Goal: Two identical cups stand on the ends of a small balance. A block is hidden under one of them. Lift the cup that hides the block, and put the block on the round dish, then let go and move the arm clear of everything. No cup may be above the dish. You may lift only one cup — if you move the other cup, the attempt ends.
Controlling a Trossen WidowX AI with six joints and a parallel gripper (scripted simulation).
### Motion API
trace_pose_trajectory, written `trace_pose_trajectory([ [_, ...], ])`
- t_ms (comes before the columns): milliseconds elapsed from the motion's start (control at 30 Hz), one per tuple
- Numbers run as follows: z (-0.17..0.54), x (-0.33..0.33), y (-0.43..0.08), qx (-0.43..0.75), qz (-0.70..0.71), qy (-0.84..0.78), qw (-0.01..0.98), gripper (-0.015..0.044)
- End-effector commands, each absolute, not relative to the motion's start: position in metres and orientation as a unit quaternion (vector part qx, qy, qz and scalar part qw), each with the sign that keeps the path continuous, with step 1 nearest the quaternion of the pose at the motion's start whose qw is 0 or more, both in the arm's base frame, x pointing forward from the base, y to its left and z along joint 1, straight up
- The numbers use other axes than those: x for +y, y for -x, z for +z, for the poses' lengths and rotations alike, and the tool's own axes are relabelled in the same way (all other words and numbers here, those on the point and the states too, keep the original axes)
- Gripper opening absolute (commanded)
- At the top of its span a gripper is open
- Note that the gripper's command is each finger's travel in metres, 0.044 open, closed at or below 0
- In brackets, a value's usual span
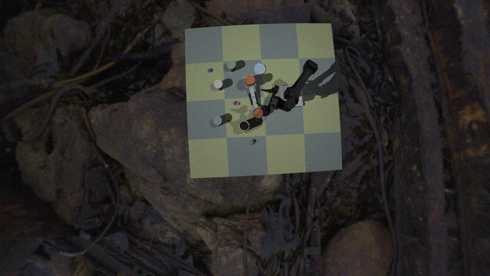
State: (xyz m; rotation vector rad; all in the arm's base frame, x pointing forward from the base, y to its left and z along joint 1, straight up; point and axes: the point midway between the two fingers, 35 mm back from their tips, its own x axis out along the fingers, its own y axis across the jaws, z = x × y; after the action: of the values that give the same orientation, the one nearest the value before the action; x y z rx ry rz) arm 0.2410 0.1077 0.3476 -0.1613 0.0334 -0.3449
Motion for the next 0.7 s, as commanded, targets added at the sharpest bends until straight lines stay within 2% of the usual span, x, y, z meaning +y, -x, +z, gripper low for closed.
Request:
trace_pose_trajectory([
  [0,0.347,0.107,-0.242,0.017,-0.171,0.083,0.982,0.0426],
  [33,0.347,0.105,-0.244,0.020,-0.168,0.090,0.981,0.0440],
  [367,0.325,0.059,-0.277,0.105,-0.114,0.210,0.965,0.0440],
  [667,0.291,0.013,-0.274,0.215,-0.050,0.255,0.941,0.0440],
])
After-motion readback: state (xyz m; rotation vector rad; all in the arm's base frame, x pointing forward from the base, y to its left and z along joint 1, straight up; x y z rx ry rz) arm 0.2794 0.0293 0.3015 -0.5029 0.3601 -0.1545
